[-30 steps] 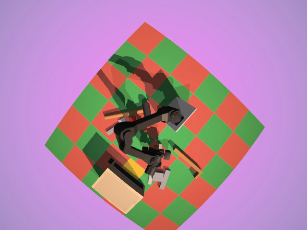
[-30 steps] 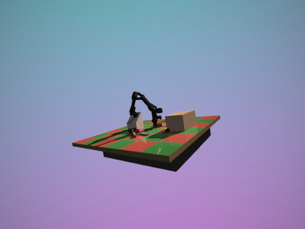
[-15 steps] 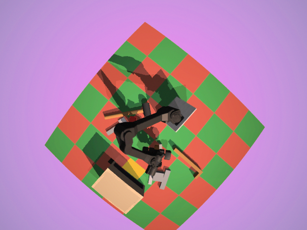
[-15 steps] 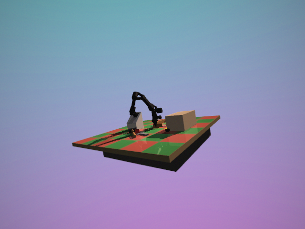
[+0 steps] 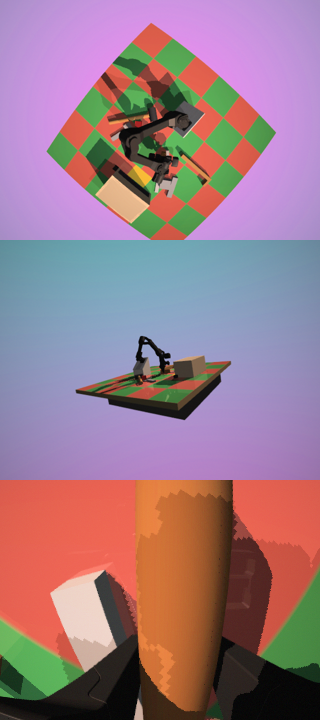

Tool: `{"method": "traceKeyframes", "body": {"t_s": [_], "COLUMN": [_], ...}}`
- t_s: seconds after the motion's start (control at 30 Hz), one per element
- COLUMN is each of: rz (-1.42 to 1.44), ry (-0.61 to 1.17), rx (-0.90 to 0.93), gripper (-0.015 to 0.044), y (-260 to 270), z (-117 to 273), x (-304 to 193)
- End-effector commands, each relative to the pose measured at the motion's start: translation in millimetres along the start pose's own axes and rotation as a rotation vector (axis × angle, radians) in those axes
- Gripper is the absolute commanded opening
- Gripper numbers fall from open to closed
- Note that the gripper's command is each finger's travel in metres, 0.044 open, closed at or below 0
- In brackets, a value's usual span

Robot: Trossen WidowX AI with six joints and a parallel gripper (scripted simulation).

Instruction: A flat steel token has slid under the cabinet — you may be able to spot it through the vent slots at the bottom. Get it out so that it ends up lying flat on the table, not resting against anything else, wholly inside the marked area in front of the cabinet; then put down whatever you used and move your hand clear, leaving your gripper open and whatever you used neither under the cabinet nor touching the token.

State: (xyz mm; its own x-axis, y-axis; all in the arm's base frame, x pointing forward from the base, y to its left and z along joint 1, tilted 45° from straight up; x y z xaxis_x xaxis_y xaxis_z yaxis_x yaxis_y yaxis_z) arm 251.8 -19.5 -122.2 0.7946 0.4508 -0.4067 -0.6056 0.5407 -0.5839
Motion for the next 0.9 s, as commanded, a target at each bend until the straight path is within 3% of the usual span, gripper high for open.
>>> {"method": "traceKeyframes", "body": {"t_s": [0.0,0.87], "rz": [0.015,0.016], "ry": [-0.009,-0.009], "rx": [0.010,0.011], "gripper": [0.0000,0.0000], "y": [2.6,7.4], "z": [1.8,1.9], "x": [2.9,2.0]}}
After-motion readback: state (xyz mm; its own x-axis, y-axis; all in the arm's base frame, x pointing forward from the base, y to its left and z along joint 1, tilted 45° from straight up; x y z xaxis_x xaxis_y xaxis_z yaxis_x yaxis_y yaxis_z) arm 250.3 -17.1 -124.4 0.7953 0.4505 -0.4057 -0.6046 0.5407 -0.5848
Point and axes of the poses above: the point midway between the two fingers, 35 mm back from their tips, its own z axis back along the fingers, its own y axis across the jaws, x = y × z, the point moved 2 cm from there along z, back along the fingers, and after that the axes turned 3 degrees about z, right-handed, at the moved point
